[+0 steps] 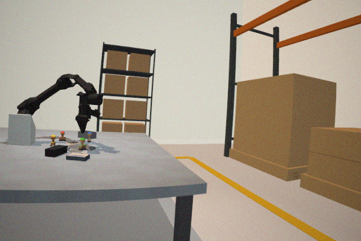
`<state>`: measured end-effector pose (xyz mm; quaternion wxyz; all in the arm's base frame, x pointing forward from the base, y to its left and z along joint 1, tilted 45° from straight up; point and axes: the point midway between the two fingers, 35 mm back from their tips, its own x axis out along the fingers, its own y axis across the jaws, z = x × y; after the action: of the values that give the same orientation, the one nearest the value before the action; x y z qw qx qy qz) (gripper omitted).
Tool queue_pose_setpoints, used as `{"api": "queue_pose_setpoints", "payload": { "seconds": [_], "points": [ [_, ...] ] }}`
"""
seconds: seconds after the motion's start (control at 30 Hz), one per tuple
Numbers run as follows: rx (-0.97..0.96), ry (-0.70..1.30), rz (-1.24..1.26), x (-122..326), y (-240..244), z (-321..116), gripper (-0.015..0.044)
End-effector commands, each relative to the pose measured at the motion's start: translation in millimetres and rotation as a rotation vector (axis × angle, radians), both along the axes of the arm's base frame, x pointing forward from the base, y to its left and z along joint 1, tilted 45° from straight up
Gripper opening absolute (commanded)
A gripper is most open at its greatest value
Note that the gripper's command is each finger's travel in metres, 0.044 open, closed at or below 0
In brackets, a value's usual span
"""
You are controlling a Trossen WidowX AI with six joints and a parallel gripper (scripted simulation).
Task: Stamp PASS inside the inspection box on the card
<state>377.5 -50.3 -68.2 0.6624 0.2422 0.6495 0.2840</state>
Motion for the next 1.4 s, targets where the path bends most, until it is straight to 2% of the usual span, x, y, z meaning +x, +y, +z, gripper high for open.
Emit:
{"api": "queue_pose_setpoints", "payload": {
  "seconds": [0.0,1.37],
  "points": [
    [0.005,0.004,0.002,0,7,-5,0.0226],
    [0.009,0.004,0.003,-2,54,-51,0.0226]
  ]
}}
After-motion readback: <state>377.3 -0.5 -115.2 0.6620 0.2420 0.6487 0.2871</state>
